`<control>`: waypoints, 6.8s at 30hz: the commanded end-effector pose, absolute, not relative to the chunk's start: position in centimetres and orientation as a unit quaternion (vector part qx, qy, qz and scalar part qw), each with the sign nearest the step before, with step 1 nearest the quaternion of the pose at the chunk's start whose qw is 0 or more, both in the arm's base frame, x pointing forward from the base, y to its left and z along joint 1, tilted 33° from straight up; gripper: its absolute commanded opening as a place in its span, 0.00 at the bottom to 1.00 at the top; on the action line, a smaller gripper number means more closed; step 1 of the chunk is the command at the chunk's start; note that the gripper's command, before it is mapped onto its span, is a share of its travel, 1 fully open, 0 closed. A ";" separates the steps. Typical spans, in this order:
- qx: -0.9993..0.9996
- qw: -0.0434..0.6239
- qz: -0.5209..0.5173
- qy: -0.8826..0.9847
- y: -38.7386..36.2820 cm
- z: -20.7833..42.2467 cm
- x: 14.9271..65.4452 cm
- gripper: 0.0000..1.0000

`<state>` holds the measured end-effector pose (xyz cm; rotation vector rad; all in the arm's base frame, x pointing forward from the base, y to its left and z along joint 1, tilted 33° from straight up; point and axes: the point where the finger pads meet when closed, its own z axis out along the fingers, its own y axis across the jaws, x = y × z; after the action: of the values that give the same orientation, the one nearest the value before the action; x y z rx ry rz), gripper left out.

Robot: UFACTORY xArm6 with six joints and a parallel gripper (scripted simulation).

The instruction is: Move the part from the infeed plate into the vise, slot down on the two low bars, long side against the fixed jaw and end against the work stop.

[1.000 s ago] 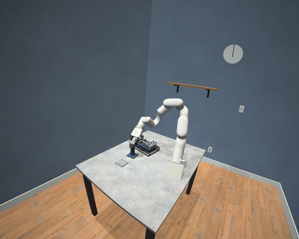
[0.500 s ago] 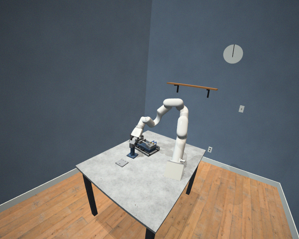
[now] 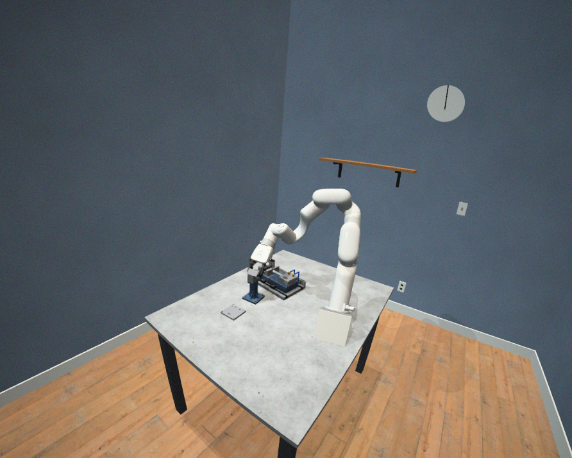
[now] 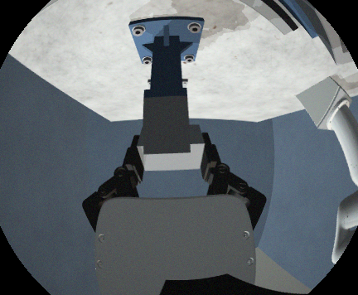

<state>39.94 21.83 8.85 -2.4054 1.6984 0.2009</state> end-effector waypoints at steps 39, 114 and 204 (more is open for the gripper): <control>-0.812 0.097 0.067 0.572 22.8 10.6 39.5 0.00; -0.812 0.090 0.057 0.573 23.3 11.4 39.2 0.00; -0.779 -0.120 -0.236 0.568 24.0 11.3 38.9 0.00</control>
<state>38.88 23.88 11.13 -2.6556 1.9336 -0.7777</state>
